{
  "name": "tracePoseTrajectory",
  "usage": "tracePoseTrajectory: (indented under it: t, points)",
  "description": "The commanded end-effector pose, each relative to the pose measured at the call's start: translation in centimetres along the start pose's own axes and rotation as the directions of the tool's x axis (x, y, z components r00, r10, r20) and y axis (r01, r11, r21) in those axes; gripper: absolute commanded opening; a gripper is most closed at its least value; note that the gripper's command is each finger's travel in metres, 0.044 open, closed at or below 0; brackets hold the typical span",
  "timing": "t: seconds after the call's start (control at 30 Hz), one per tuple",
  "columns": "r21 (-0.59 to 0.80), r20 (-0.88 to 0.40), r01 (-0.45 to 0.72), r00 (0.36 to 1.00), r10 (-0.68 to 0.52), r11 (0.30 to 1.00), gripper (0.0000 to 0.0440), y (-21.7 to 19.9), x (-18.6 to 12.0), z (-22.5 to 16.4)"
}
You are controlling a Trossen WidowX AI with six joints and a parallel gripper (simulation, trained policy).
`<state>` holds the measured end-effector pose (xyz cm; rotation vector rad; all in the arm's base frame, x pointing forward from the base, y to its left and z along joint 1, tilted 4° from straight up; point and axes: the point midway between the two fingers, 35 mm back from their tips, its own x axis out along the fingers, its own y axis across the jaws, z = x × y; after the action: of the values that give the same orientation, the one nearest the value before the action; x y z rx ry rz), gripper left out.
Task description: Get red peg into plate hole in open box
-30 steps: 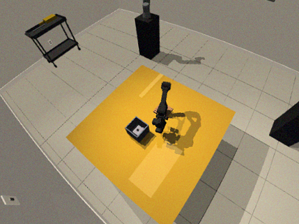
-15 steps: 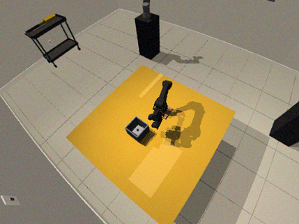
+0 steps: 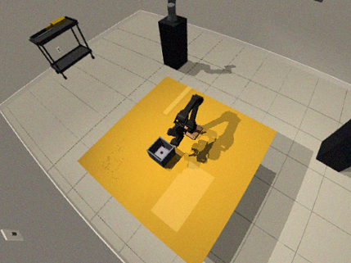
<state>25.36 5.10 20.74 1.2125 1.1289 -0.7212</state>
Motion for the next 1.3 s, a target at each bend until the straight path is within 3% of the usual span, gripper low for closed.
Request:
tracePoseTrajectory:
  t: [0.0, 0.77, 1.27]
  points:
    - [0.007, 0.028, 0.02, 0.999, -0.02, 1.0, 0.0, 0.2, 0.0, 1.5]
    - [0.055, 0.041, 0.118, 0.992, -0.12, 0.991, 0.0, 0.9, 2.4, 8.3]
    - [0.05, 0.008, 0.173, 0.985, -0.173, 0.984, 0.0, 0.6, 6.5, 11.3]
